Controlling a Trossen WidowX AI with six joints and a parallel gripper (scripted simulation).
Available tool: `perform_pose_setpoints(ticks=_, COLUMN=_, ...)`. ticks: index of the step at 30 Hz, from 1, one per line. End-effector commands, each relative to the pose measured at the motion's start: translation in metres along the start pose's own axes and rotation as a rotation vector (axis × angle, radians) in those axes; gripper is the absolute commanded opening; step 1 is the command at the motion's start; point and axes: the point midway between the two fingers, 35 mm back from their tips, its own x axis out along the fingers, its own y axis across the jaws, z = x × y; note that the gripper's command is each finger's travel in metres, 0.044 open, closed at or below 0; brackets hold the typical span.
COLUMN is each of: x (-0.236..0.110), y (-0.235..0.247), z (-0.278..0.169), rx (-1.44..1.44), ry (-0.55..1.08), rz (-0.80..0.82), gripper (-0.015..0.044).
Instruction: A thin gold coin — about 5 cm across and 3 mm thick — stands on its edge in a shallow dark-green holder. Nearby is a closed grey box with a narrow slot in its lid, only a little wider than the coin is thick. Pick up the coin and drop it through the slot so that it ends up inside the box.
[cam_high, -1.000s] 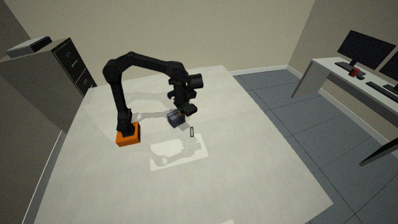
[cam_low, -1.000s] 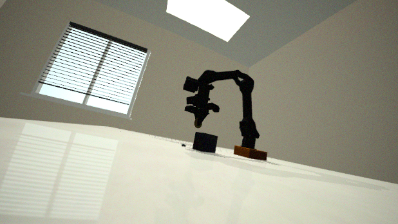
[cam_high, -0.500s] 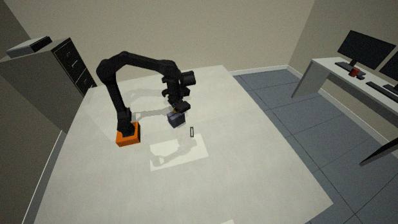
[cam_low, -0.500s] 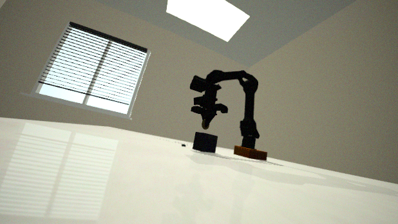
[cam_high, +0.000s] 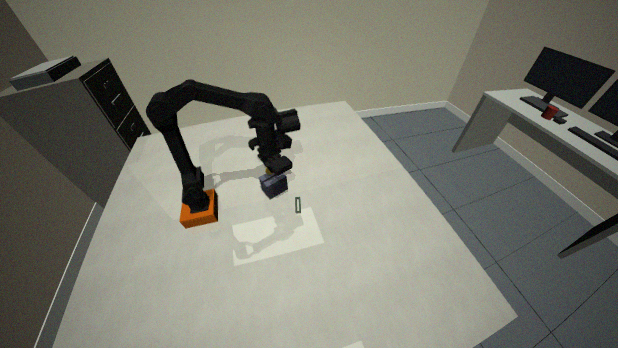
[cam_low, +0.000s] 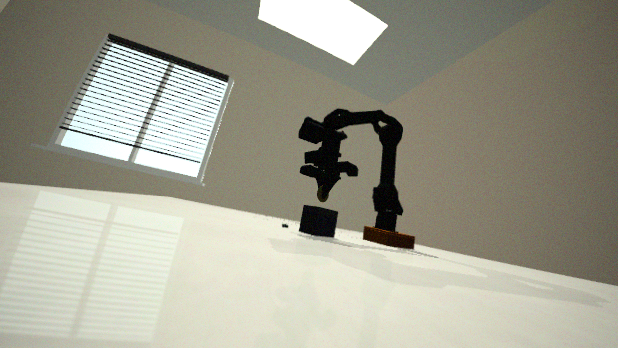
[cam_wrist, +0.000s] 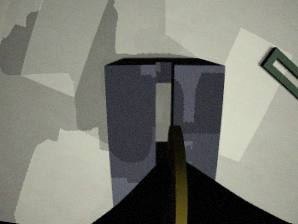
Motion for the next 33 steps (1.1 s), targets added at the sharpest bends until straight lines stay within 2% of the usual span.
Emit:
perform_pose_setpoints(ticks=1, x=0.0, y=0.0, z=0.0, rx=-0.002, ry=0.001, rz=0.001, gripper=0.0)
perform_pose_setpoints(ticks=33, x=0.008, y=0.002, z=0.0, rx=0.003, ry=0.005, rz=0.002, gripper=0.0)
